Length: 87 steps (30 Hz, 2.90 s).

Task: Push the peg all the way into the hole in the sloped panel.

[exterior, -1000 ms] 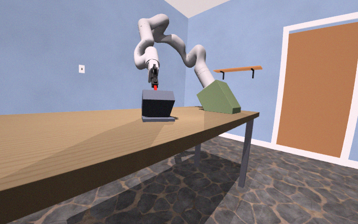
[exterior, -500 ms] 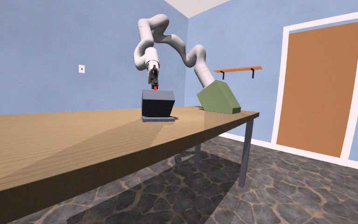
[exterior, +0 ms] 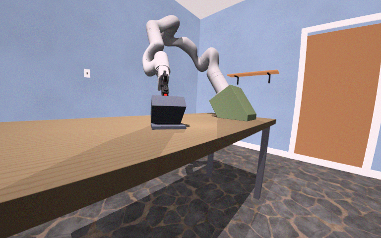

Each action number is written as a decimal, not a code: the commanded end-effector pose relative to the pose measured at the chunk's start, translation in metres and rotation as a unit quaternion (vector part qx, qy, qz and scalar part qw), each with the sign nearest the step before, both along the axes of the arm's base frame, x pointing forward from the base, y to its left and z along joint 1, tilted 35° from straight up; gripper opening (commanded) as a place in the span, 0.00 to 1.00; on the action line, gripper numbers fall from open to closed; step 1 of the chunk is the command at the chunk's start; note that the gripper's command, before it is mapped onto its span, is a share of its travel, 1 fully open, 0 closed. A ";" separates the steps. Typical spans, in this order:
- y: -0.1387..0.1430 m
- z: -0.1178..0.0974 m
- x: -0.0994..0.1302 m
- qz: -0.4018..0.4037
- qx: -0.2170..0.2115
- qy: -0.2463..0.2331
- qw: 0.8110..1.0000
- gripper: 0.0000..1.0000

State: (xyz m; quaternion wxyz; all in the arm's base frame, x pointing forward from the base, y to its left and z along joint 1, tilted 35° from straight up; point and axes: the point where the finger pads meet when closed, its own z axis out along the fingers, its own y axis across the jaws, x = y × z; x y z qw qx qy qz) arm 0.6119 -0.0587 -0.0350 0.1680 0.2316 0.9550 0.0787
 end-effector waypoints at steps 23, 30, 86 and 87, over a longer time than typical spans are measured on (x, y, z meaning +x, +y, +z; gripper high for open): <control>0.001 -0.013 0.006 0.000 0.000 -0.001 1.000 0.00; 0.002 -0.018 0.008 0.000 0.000 -0.001 1.000 0.00; 0.003 -0.035 0.014 0.000 0.000 -0.001 1.000 0.68; 0.003 -0.035 0.014 0.000 0.000 -0.001 1.000 0.76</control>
